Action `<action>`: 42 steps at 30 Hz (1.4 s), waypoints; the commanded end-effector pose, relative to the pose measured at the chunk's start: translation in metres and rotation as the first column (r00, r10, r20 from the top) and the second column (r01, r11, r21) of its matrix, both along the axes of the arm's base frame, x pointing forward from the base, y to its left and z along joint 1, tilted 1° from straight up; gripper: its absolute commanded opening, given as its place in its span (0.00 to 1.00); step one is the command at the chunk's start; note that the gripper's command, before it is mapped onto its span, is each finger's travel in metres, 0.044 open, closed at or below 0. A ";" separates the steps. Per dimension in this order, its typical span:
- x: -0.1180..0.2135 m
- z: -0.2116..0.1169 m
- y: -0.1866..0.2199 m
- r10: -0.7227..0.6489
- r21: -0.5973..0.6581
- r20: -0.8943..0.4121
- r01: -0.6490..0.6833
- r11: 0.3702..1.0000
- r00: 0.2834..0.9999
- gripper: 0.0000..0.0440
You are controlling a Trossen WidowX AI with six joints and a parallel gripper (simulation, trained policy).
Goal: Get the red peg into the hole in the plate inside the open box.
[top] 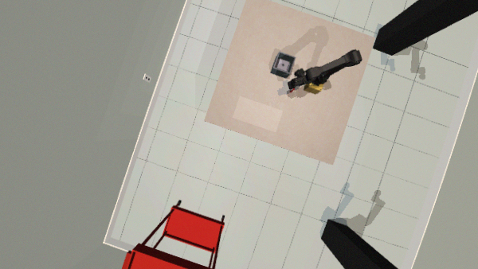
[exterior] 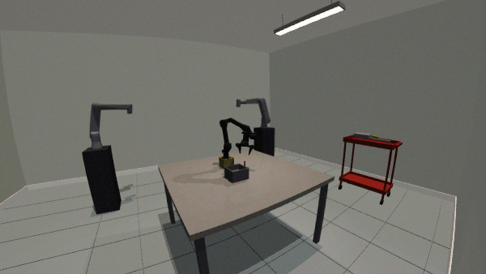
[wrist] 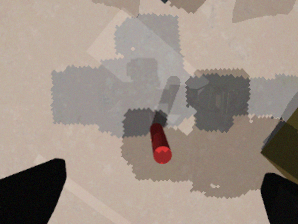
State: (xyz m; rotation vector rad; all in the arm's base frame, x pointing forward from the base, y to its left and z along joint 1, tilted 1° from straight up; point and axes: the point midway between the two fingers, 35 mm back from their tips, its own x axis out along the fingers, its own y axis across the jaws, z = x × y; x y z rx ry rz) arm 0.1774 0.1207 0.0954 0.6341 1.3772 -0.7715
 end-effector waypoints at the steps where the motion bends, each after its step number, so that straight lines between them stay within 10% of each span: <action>1: 0.002 -0.011 -0.004 0.000 -0.041 -0.030 -0.001 0.999 1.000 1.00; 27: -0.004 -0.123 -0.003 -0.078 -0.031 -0.004 0.078 0.996 0.997 0.95; 42: -0.016 -0.139 0.000 -0.109 0.014 -0.082 0.110 0.994 0.991 0.15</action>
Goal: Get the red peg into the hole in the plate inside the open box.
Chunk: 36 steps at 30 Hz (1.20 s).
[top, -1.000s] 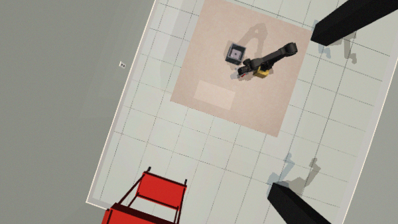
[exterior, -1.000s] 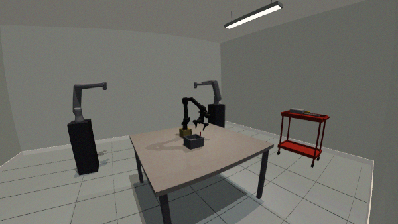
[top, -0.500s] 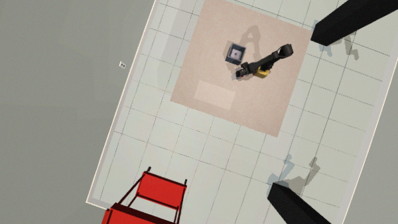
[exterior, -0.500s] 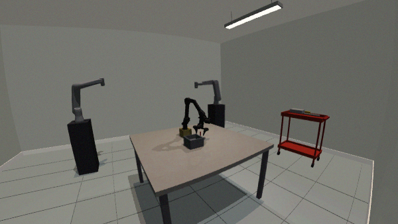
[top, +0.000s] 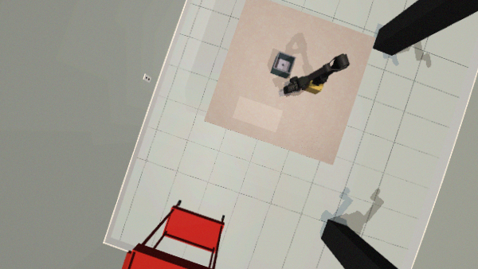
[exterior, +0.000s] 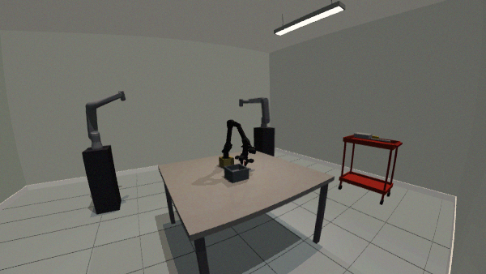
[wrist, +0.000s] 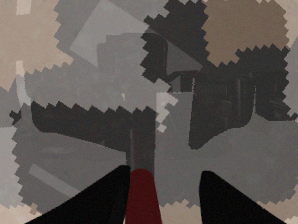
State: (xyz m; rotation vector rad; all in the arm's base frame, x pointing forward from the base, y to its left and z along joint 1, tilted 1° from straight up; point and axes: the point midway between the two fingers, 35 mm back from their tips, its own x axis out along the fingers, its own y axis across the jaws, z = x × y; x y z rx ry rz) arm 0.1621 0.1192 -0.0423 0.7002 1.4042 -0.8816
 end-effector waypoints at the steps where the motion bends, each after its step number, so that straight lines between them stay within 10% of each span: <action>1: 0.000 -0.001 0.002 0.002 0.023 -0.029 -0.001 1.000 1.000 0.09; 36: 0.070 0.105 -0.033 0.193 -0.103 0.190 -0.176 0.979 0.963 0.00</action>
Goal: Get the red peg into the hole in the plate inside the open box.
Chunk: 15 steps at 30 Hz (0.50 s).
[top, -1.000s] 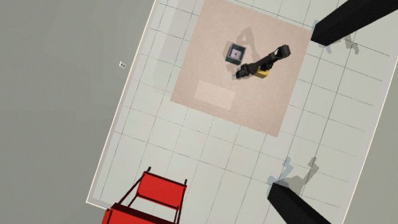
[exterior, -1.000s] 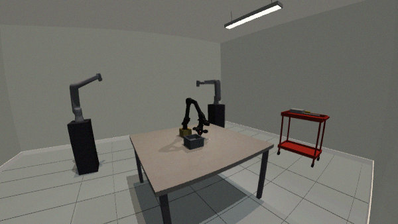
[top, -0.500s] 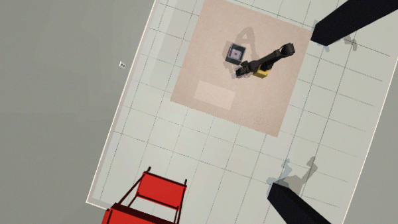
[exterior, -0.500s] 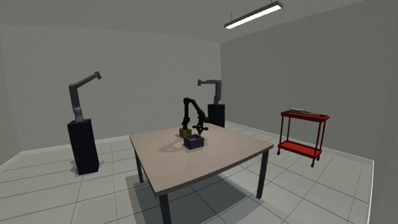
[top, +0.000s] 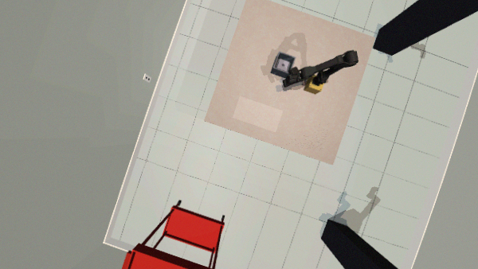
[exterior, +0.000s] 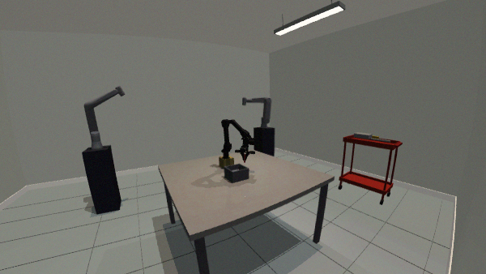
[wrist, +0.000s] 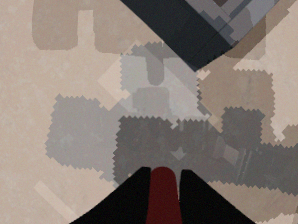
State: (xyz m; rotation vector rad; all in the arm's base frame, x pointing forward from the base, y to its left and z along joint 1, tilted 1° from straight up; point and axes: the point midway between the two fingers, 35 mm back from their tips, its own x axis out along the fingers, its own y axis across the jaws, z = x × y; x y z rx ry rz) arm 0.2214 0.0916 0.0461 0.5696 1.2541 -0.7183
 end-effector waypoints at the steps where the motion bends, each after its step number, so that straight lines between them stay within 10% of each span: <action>1: 0.014 0.020 -0.007 0.014 -0.010 0.036 -0.014 1.000 0.999 0.00; 15: 0.047 0.041 -0.049 -0.025 -0.033 0.053 0.026 0.999 0.998 0.00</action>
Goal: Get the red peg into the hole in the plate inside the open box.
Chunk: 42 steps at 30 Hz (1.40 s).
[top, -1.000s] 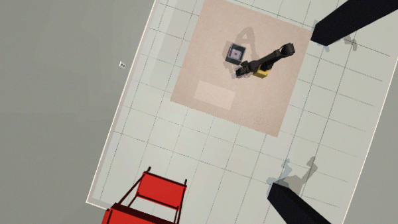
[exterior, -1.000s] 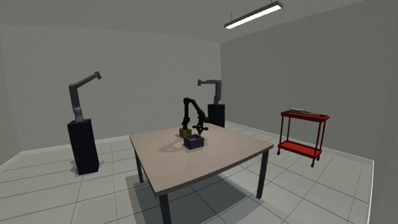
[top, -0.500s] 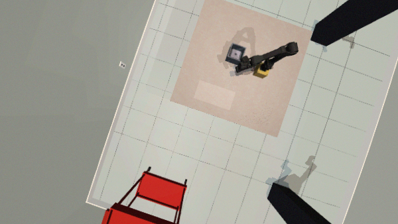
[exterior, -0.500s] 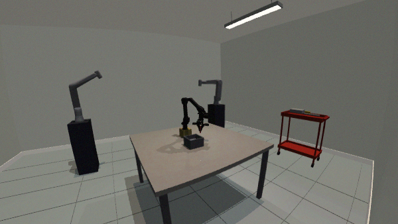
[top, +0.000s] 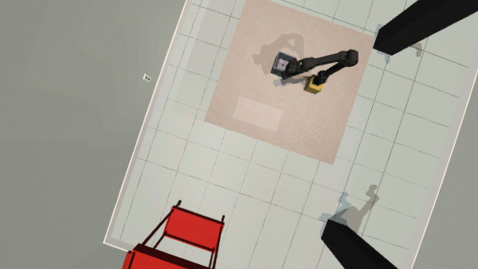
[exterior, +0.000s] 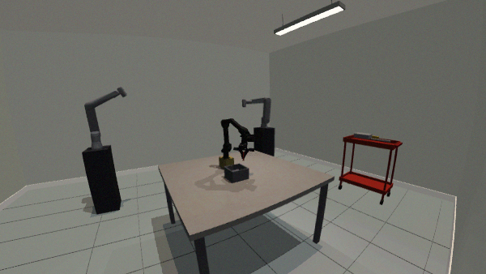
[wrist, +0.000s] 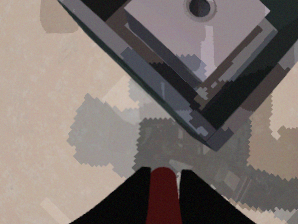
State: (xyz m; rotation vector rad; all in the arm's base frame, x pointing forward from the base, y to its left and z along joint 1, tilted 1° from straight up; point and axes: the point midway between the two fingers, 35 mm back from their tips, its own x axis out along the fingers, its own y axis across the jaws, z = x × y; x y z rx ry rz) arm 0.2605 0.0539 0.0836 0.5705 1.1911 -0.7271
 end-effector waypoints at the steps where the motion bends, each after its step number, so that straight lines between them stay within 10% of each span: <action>1: 0.010 0.004 -0.015 -0.018 -0.005 0.001 0.018 1.000 1.000 0.00; 42: 0.064 -0.059 -0.115 -0.190 0.056 -0.047 0.193 0.980 0.981 0.14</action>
